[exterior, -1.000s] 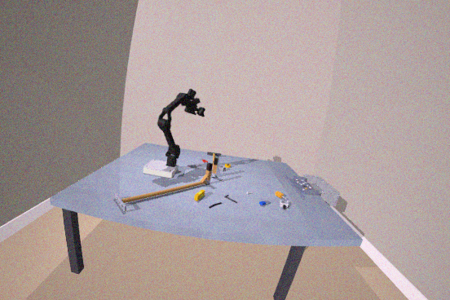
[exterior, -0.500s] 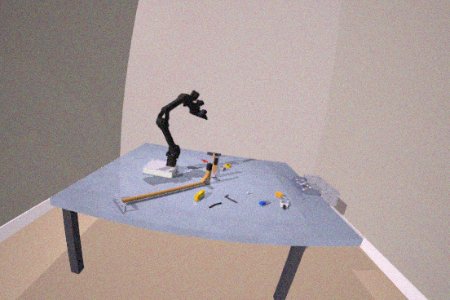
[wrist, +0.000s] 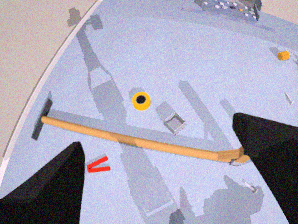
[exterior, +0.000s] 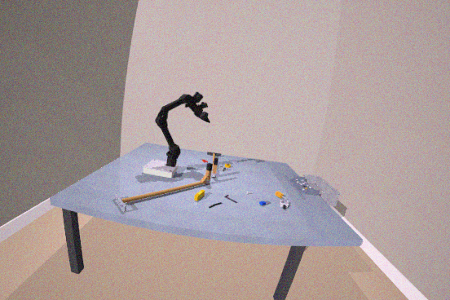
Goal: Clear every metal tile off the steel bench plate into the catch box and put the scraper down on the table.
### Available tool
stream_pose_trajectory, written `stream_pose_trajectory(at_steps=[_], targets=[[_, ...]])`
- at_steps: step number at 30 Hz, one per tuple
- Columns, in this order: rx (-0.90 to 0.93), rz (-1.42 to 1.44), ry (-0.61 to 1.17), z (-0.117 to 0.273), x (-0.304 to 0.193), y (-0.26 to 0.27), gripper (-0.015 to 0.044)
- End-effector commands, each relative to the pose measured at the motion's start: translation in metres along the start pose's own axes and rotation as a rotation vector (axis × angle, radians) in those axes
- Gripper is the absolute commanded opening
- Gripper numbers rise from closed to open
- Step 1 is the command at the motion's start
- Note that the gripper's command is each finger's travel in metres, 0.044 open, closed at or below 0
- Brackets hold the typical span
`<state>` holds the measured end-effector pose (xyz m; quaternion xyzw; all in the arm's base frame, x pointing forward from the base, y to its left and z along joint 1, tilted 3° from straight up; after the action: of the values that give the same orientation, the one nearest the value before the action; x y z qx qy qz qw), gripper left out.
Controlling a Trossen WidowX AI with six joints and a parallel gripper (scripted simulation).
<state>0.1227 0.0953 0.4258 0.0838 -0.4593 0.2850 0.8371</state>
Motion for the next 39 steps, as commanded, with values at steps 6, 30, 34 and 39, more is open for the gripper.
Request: stream_pose_trajectory(at_steps=[6,30,34,39], targets=[[-0.102,-0.1,0.059,-0.01,-0.005,-0.017,0.044],[-0.365,-0.37,0.176,-0.022,-0.023,-0.065,0.044],[-0.408,-0.417,0.194,-0.023,-0.027,-0.074,0.044],[-0.463,-0.476,0.215,-0.023,-0.032,-0.084,0.044]])
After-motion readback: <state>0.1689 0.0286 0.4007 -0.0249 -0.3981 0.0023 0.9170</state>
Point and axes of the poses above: the point midway between the two fingers, 35 mm back from their tips, its own z axis back along the fingers, its own y axis across the jaws, x = y × z, the point moved 8 cm from there along z, back along the fingers, and after that the axes turned 14 degrees about z, right-handed, at the moved point
